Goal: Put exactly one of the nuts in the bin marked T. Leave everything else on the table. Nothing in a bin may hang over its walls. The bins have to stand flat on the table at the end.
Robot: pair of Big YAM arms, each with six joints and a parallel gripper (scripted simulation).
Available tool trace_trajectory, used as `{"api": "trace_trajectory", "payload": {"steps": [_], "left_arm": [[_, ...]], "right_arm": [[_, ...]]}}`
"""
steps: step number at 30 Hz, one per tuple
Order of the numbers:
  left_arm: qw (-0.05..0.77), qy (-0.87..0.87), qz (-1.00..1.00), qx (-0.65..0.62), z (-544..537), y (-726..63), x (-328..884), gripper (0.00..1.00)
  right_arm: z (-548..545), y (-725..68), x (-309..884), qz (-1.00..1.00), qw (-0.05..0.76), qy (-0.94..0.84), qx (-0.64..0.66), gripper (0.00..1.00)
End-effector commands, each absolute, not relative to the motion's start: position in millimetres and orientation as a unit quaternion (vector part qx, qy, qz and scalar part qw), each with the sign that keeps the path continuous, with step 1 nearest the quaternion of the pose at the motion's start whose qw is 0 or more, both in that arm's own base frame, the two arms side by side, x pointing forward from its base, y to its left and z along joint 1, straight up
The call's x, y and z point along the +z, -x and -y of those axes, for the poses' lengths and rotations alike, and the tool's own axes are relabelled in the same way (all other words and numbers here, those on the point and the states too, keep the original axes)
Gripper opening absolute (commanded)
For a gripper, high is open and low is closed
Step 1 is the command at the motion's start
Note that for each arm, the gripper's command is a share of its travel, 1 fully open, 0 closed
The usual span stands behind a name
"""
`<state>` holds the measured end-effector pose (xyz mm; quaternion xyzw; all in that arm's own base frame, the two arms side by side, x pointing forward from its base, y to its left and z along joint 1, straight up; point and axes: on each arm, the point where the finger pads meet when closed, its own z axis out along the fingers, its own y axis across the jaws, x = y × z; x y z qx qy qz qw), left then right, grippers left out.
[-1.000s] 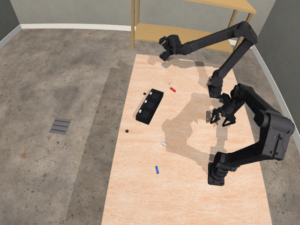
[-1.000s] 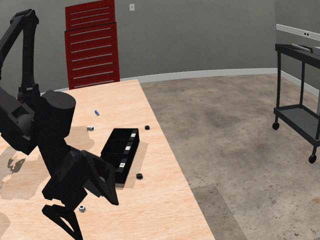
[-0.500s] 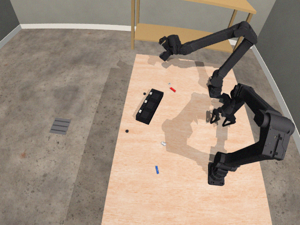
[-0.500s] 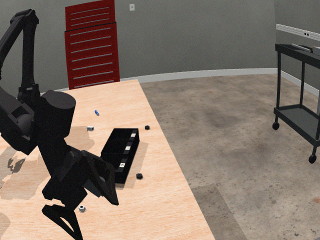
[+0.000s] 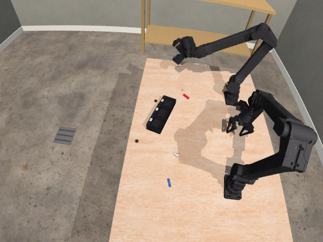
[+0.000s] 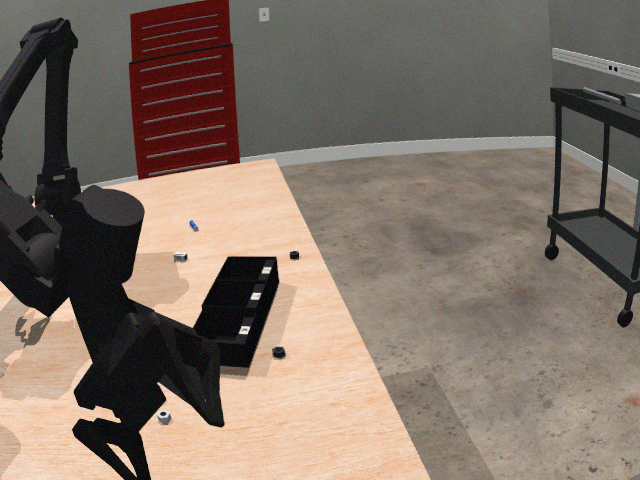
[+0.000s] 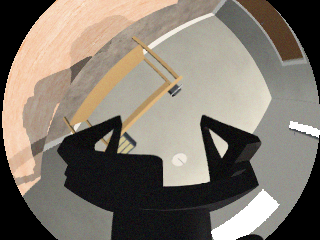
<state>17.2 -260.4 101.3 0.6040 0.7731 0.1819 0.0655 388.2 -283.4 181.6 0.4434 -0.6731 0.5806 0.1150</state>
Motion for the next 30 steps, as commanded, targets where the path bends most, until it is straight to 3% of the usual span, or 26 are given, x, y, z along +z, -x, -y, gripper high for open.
{"api": "trace_trajectory", "payload": {"steps": [1, 30], "left_arm": [[0.068, -0.604, -0.774, 0.179, 262.5, -17.0, 103.4, 1.0], [0.068, -0.604, -0.774, 0.179, 262.5, -17.0, 103.4, 1.0]], "right_arm": [[299.2, -378.2, 185.9, 0.681, 0.124, -0.427, 0.582, 1.0], [387.4, -287.2, 185.9, 0.731, 0.2, -0.334, 0.56, 1.0]]}}
